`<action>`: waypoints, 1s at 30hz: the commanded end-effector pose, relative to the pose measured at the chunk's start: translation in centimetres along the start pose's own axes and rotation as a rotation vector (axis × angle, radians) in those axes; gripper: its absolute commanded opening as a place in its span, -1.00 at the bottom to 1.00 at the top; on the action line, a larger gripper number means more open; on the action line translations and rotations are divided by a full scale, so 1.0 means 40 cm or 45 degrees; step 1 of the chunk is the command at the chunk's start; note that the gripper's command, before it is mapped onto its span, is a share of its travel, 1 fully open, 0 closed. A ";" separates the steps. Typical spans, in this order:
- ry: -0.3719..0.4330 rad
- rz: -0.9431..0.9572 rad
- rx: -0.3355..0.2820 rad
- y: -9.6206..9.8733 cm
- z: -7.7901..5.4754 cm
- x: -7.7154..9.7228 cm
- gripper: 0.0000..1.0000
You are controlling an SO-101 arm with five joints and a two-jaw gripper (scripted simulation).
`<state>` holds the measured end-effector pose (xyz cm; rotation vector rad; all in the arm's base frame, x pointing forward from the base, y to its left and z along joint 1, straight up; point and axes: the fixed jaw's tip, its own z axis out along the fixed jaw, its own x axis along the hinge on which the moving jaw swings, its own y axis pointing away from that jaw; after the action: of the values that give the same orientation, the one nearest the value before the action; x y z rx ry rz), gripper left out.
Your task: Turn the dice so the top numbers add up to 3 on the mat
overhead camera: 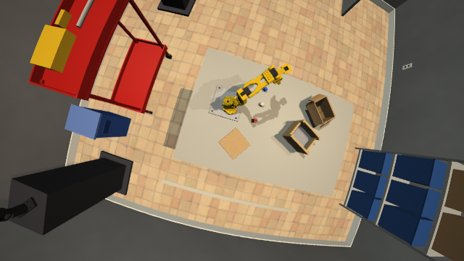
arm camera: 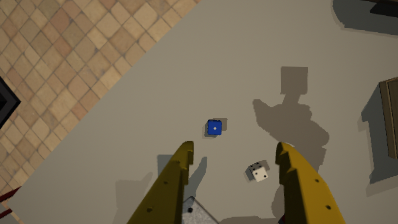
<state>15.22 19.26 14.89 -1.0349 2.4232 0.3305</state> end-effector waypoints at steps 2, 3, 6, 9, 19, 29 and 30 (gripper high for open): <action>0.057 0.001 -0.005 0.007 -0.007 0.008 -0.44; 0.062 0.001 -0.005 0.007 -0.008 0.008 -0.44; 0.071 0.001 -0.004 0.007 -0.009 0.010 -0.44; 0.073 0.001 -0.004 0.007 -0.009 0.010 -0.44; 0.128 0.001 0.000 0.006 0.012 0.020 -0.44; 0.390 0.000 0.020 0.003 0.105 0.076 -0.44; 0.430 0.000 0.023 0.002 0.118 0.086 -0.44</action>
<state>14.98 19.03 10.39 -1.1335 2.6581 0.1800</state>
